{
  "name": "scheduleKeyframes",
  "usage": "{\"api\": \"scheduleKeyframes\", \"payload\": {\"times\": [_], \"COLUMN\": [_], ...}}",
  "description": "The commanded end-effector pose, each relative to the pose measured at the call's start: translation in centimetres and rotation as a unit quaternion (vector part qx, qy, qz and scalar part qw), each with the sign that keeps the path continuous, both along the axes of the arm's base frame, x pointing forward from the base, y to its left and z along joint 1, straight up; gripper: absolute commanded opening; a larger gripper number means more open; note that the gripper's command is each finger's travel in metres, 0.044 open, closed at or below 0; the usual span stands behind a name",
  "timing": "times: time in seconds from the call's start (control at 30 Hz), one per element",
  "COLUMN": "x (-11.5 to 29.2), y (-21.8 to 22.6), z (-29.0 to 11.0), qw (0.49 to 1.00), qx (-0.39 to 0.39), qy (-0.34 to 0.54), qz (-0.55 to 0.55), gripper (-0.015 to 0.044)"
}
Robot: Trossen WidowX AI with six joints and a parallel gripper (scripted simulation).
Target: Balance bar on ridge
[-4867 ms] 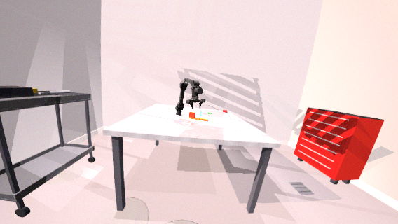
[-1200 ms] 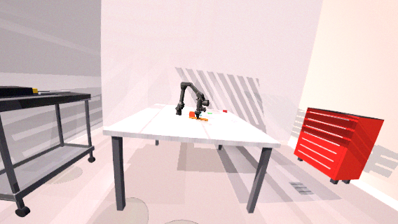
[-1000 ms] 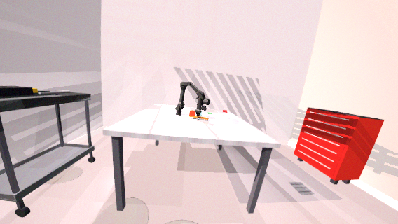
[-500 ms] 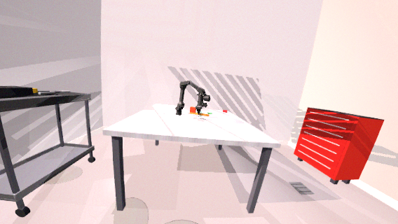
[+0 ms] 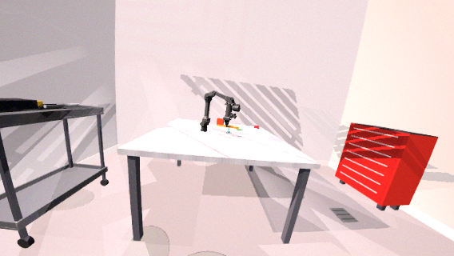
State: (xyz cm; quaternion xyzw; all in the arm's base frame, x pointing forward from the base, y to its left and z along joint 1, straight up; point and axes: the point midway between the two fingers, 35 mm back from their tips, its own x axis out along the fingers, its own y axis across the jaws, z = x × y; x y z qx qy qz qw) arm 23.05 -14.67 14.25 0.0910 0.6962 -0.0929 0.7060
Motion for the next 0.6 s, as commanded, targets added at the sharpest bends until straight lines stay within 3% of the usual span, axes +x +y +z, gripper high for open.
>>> {"api": "scheduleKeyframes", "payload": {"times": [0.0,0.57], "x": [-0.1,2.7], "y": [0.0,3.8], "z": [1.2,1.6], "qw": [1.000,0.987], "qx": [-0.004,0.000], "qy": [-0.003,-0.006], "qz": [0.002,-0.161], "gripper": [0.0000,0.0000]}}
